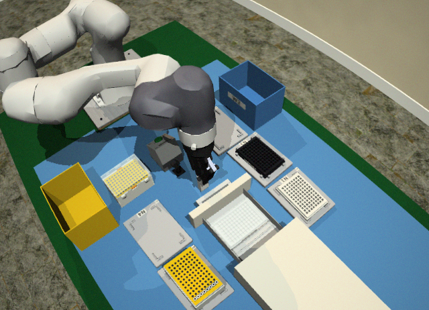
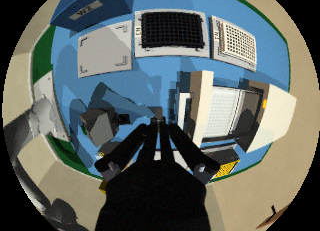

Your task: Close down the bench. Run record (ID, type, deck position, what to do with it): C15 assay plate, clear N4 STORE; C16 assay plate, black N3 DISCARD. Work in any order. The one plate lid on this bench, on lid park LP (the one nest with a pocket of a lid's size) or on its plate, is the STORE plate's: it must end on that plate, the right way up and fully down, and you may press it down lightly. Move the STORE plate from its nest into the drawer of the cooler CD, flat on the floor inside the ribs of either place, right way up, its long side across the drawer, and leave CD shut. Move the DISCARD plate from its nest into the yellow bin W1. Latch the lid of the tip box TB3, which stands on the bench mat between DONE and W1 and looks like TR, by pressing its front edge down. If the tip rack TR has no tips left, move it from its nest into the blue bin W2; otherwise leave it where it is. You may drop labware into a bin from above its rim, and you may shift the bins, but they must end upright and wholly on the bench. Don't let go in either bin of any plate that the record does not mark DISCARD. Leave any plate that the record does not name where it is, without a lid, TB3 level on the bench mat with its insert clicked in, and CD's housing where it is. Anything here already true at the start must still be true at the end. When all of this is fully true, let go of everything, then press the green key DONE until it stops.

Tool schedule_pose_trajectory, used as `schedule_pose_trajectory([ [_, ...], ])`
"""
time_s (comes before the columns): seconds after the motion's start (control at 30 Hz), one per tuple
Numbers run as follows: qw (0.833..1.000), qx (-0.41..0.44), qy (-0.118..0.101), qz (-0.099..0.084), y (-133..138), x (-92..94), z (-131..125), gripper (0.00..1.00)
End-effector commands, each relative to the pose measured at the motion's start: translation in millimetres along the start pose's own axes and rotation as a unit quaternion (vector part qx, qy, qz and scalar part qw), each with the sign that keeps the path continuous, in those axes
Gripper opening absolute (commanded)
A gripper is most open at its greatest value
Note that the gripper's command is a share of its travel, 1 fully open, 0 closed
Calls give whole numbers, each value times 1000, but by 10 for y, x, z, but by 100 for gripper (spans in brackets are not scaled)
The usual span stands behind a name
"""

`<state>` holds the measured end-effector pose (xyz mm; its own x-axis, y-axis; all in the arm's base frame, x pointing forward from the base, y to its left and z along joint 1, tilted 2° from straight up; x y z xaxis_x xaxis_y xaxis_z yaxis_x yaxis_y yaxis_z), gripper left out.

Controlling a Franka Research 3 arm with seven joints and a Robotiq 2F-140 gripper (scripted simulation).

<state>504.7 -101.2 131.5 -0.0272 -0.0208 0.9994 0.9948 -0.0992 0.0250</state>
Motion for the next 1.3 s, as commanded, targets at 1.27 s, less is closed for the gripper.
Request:
schedule_pose_trajectory([
  [1.27,1000,-1,0,-2,369,-5,-26,0],
])
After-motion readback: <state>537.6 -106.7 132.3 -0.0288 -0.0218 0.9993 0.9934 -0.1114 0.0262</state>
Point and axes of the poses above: the point where the finger pads meet when closed, its own x axis back along the fingers, its own y axis across the jaws, z = x × y, the point moved 9 cm from there along x, back along the fingers, and after that the axes turned 6 degrees about x, right-handed, at the moved point
